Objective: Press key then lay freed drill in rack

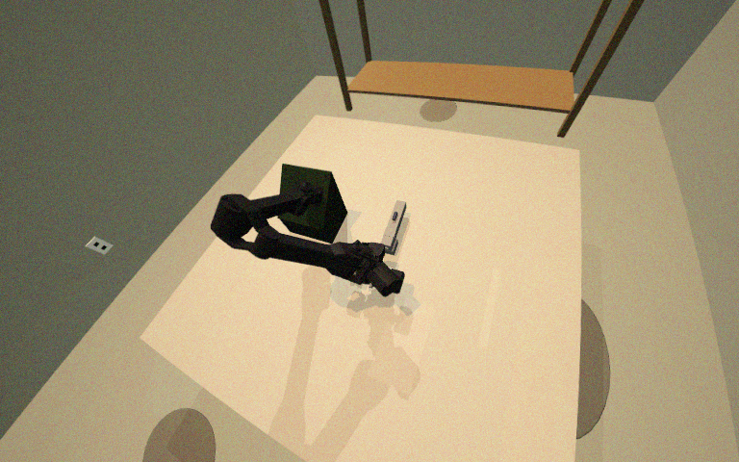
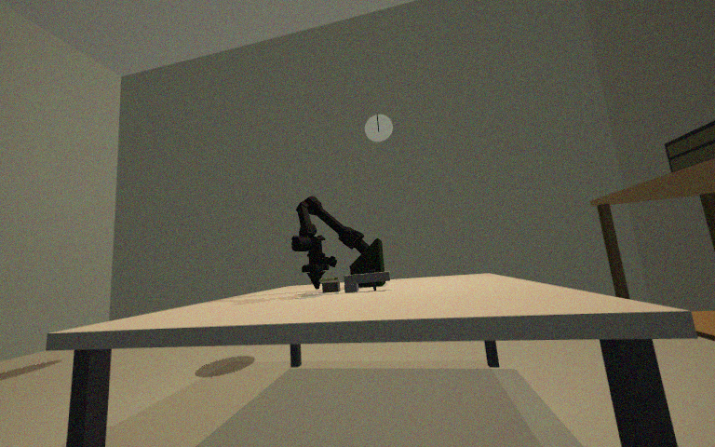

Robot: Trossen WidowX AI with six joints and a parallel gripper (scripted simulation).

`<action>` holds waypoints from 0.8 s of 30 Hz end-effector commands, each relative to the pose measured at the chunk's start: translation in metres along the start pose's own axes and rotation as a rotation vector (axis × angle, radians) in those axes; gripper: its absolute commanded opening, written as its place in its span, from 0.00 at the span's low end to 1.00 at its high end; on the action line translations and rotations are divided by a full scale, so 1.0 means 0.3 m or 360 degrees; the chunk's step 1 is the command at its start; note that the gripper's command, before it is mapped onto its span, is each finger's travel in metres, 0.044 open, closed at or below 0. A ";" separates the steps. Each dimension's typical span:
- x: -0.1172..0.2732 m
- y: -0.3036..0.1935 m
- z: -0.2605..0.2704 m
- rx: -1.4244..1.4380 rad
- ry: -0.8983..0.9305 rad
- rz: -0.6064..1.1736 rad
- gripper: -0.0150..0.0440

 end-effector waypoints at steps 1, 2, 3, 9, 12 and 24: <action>0.010 0.001 0.000 -0.0004 -0.0004 -0.0001 0.25; 0.012 0.001 0.000 -0.0004 -0.0004 -0.0001 0.25; 0.014 0.001 0.001 -0.0004 -0.0004 -0.0001 0.25; 0.024 0.004 0.002 -0.0004 -0.0004 -0.0001 0.25; 0.030 0.005 0.002 -0.0004 -0.0004 -0.0001 0.25; 0.051 0.009 0.005 -0.0004 -0.0004 -0.0002 0.25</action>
Point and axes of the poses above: the point midway between the two fingers, 35 mm back from their tips, its own x axis back along the fingers, its own z axis across the jaws, y = z × x, the point moved 6 cm from there along x, back along the fingers, and after that the axes turned 9 degrees about -x, right-handed, at the moved point
